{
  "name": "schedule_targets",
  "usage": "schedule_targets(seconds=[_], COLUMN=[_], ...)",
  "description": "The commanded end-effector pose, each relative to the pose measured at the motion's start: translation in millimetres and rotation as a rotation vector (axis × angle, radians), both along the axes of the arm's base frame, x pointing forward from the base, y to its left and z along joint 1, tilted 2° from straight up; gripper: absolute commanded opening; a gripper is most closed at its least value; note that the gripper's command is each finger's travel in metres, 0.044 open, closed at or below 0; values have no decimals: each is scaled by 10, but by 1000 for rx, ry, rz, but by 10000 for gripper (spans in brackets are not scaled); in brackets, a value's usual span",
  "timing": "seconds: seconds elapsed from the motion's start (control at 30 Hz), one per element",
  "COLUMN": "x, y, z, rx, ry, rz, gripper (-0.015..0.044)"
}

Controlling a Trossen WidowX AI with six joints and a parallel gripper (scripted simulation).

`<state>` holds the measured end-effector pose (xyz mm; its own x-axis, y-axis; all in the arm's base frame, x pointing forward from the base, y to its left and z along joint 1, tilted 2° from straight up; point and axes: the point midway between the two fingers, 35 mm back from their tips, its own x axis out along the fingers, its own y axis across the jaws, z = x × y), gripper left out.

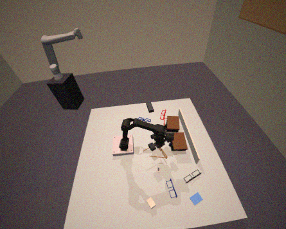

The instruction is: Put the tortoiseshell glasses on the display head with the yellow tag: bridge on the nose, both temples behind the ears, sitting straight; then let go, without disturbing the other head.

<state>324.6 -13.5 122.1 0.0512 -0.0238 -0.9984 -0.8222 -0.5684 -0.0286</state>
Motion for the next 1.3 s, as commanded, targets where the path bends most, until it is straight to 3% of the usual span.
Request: schedule_targets(seconds=[0.0,0.3,0.6,1.0,1.27], x=[50,46,50,81,79], y=[-248,-732,-743,-759,-756], z=[25,38,13,-528,-562], rx=[0,-6,-6,-6,-6], ry=[-6,-7,-7,-7,-7], rz=[3,3,3,3,3], gripper=[0,0,0,0,0])
